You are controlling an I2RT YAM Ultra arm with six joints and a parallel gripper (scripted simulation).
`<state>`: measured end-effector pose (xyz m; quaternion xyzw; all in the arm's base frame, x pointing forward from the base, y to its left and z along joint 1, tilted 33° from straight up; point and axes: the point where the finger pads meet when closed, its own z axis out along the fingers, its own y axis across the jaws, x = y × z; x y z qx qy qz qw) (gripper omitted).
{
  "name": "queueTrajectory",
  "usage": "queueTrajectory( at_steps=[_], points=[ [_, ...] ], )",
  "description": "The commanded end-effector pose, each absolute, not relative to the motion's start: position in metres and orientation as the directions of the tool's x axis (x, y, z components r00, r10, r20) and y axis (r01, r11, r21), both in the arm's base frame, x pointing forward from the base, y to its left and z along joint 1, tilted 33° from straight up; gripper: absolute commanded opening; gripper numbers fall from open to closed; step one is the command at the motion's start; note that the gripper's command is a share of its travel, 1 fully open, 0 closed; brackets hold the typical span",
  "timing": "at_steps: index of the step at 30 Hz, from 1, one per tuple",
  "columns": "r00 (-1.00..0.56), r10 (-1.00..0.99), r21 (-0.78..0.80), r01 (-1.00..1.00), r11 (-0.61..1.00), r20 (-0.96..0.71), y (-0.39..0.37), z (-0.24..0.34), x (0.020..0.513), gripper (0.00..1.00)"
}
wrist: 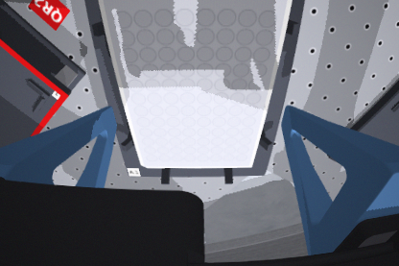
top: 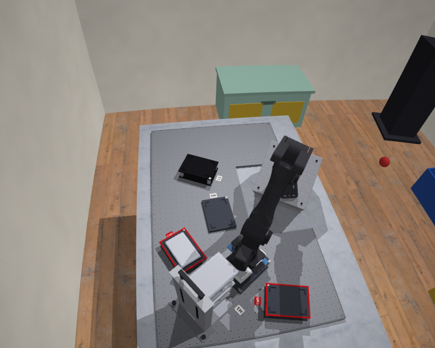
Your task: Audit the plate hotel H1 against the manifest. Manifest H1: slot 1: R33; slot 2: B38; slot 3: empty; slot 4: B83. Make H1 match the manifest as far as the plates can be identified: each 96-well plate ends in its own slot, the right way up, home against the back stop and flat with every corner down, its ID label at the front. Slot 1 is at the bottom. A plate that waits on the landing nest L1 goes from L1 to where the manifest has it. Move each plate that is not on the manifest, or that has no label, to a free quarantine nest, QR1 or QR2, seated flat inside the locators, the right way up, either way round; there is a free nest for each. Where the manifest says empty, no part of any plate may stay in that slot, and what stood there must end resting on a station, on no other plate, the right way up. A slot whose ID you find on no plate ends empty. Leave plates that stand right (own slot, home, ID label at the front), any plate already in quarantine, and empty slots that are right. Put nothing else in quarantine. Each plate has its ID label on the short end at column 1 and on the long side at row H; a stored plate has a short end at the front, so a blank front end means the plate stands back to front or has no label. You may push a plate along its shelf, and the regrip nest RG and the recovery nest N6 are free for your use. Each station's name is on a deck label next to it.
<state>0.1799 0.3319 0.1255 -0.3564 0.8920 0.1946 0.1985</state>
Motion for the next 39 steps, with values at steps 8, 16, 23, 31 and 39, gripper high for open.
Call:
queueTrajectory(
  at_steps=[8, 16, 23, 31, 39],
  points=[
    [-0.663, -0.559, 0.202, -0.716, 0.668, -0.498, 0.340, 0.112, 0.181, 1.00],
    [-0.666, -0.558, 0.202, -0.713, 0.672, -0.496, 0.343, 0.103, 0.184, 1.00],
    [-0.660, -0.546, 0.210, -0.716, 0.666, -0.517, 0.349, 0.110, 0.188, 1.00],
    [-0.660, -0.546, 0.210, -0.716, 0.666, -0.517, 0.349, 0.110, 0.188, 0.86],
    [-0.660, -0.546, 0.210, -0.716, 0.666, -0.517, 0.349, 0.110, 0.188, 0.86]
  ],
)
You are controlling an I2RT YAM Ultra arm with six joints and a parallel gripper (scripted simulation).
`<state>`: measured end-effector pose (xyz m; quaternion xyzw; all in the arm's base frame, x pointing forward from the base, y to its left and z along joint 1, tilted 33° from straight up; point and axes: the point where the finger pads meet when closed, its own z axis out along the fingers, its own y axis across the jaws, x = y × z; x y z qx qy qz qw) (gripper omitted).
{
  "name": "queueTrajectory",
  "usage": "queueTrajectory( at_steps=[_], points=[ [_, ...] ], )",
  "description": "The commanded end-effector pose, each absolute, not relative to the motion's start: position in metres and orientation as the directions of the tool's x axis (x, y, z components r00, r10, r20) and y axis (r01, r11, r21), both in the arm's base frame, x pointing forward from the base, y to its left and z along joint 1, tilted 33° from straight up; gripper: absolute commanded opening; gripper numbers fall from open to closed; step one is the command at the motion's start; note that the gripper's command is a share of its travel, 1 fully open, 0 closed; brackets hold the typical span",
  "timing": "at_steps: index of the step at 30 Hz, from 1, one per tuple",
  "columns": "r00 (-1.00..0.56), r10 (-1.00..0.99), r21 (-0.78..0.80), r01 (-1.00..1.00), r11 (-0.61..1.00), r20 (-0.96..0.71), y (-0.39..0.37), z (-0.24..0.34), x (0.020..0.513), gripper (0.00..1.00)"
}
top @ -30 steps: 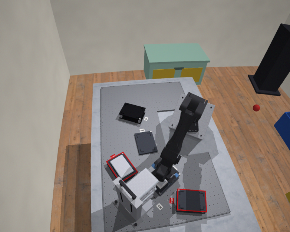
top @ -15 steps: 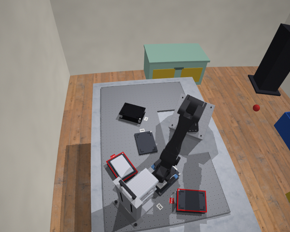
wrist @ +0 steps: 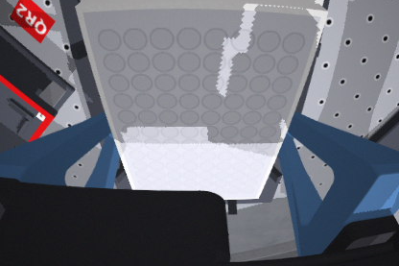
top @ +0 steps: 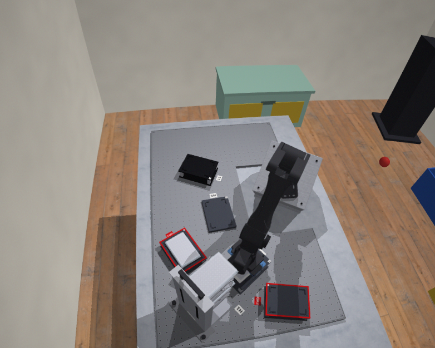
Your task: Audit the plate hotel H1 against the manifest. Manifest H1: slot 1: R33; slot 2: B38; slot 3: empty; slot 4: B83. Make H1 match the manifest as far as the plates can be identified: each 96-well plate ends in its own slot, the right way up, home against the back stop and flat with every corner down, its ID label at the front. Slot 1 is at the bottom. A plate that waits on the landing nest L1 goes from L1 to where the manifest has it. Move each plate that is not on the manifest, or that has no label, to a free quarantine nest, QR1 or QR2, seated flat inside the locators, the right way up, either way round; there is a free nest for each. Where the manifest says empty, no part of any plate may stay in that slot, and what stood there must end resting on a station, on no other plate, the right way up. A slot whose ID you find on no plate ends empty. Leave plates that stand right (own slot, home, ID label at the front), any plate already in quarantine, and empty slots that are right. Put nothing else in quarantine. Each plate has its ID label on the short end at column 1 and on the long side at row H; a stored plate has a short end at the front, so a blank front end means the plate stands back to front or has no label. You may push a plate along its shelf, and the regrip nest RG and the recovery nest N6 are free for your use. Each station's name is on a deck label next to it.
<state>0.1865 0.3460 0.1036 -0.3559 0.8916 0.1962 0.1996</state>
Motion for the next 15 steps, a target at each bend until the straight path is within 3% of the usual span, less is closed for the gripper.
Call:
queueTrajectory(
  at_steps=[1, 15],
  points=[
    [-0.660, -0.546, 0.210, -0.716, 0.666, -0.517, 0.3490, 0.1099, 0.1880, 0.86],
    [-0.659, -0.548, 0.206, -0.716, 0.667, -0.516, 0.3420, 0.1164, 0.1830, 0.86]
  ],
)
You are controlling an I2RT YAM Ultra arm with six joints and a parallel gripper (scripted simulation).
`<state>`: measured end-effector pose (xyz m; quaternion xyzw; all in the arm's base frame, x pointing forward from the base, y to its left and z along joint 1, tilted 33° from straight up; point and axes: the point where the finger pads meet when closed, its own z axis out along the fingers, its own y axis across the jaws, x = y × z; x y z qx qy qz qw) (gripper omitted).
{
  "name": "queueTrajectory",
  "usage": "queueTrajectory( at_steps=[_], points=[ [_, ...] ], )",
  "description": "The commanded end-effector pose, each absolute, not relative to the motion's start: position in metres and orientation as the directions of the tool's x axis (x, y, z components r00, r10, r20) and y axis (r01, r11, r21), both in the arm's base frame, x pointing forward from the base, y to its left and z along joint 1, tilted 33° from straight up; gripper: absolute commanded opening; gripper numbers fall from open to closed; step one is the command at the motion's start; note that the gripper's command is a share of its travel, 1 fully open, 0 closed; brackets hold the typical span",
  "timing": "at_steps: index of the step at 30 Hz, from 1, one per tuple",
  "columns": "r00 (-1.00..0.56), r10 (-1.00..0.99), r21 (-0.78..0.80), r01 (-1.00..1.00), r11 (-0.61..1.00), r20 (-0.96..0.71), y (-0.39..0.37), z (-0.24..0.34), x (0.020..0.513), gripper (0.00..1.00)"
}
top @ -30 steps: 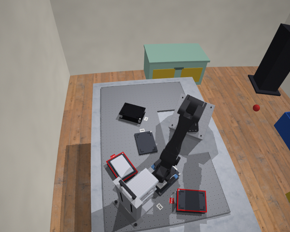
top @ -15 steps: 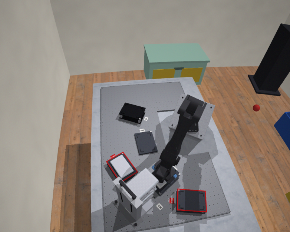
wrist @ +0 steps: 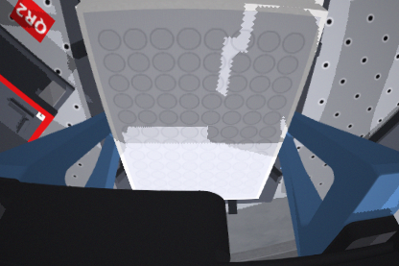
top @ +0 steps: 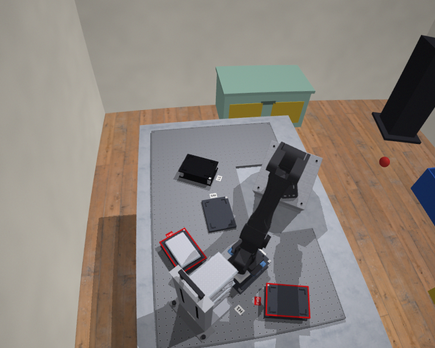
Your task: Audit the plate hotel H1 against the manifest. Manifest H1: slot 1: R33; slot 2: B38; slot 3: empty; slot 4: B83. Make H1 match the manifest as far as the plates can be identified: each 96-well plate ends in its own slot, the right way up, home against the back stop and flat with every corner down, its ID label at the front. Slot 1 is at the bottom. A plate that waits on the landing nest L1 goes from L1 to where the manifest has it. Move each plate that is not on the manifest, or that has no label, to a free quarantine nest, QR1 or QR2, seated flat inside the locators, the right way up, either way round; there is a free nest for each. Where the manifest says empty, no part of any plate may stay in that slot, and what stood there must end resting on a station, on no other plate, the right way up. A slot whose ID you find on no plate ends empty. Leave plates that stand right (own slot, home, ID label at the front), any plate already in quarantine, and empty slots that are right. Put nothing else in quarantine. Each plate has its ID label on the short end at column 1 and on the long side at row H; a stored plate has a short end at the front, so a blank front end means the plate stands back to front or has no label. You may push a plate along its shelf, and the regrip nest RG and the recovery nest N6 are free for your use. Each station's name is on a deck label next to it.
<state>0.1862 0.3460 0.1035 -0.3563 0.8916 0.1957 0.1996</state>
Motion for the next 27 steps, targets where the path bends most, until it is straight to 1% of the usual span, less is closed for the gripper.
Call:
queueTrajectory(
  at_steps=[1, 27],
  points=[
    [-0.659, -0.548, 0.206, -0.716, 0.667, -0.516, 0.341, 0.117, 0.183, 0.86],
    [-0.652, -0.534, 0.213, -0.718, 0.663, -0.539, 0.334, 0.145, 0.180, 0.86]
  ],
)
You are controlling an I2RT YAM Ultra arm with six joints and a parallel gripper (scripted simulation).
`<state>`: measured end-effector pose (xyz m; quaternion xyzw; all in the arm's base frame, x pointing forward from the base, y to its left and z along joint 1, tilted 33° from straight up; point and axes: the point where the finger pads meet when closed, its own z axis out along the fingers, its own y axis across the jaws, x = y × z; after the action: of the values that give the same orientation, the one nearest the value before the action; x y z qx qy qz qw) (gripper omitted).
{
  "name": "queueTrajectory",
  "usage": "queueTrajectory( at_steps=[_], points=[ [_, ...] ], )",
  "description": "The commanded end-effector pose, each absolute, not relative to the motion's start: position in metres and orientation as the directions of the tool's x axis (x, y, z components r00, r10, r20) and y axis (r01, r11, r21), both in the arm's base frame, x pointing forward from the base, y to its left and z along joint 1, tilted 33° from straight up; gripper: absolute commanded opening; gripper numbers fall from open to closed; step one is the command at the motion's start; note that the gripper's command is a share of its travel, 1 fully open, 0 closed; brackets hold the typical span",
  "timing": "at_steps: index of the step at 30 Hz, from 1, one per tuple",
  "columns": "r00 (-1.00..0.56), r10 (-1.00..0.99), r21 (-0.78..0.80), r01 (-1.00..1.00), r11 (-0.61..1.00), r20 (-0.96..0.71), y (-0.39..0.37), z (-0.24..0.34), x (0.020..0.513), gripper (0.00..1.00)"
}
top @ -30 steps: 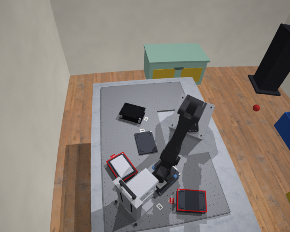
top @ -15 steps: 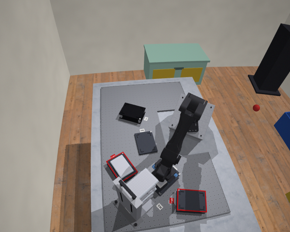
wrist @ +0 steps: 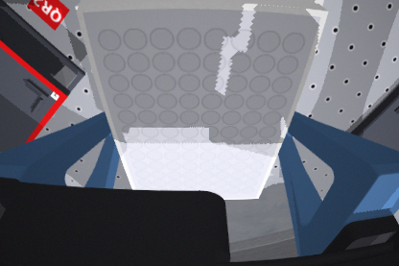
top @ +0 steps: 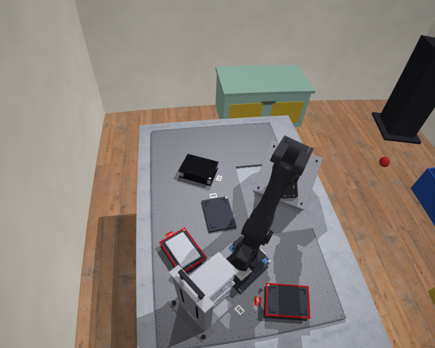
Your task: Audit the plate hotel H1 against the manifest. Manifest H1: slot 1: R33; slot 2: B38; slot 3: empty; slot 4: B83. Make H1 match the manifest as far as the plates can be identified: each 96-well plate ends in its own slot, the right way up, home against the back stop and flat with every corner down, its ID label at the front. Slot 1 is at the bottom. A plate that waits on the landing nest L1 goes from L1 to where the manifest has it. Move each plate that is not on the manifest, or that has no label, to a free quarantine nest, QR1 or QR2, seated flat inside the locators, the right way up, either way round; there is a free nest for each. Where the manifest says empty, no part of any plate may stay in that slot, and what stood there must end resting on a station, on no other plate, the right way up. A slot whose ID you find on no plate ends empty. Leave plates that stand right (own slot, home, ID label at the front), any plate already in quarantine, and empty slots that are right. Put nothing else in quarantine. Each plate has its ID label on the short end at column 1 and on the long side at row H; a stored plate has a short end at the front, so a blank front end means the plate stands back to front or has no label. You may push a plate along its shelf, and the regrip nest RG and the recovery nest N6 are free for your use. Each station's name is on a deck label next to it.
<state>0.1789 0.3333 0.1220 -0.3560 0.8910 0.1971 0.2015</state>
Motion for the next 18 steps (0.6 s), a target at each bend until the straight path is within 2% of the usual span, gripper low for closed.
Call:
queueTrajectory(
  at_steps=[1, 18],
  points=[
    [-0.652, -0.534, 0.213, -0.718, 0.663, -0.539, 0.334, 0.146, 0.180, 0.86],
    [-0.652, -0.533, 0.213, -0.718, 0.663, -0.539, 0.324, 0.157, 0.176, 0.86]
  ],
)
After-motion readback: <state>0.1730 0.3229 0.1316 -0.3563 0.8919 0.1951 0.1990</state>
